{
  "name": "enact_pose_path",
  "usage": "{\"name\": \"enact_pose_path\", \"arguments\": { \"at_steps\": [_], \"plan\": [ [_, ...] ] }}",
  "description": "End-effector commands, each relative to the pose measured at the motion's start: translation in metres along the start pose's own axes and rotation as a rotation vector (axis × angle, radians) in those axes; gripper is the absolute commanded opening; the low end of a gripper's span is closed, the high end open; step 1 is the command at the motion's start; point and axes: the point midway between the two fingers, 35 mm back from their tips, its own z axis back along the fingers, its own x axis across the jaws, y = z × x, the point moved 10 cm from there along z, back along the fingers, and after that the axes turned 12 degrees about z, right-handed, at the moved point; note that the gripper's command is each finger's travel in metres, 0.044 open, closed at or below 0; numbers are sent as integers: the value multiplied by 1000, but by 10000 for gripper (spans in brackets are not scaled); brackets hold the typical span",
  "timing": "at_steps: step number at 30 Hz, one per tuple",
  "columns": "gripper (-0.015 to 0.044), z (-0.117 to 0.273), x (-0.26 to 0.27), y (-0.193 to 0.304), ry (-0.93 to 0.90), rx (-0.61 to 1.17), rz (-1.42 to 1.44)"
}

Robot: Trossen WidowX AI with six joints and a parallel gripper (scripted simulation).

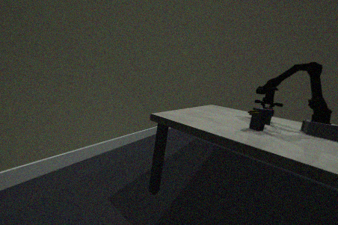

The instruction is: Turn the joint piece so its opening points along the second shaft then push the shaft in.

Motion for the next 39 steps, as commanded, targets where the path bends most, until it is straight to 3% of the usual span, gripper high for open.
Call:
{"name": "enact_pose_path", "arguments": {
  "at_steps": [1,39],
  "plan": [
    [0,-1,1,6,-2,-3,-3],
    [0,0,9,44,-2,1,-3]
  ]
}}
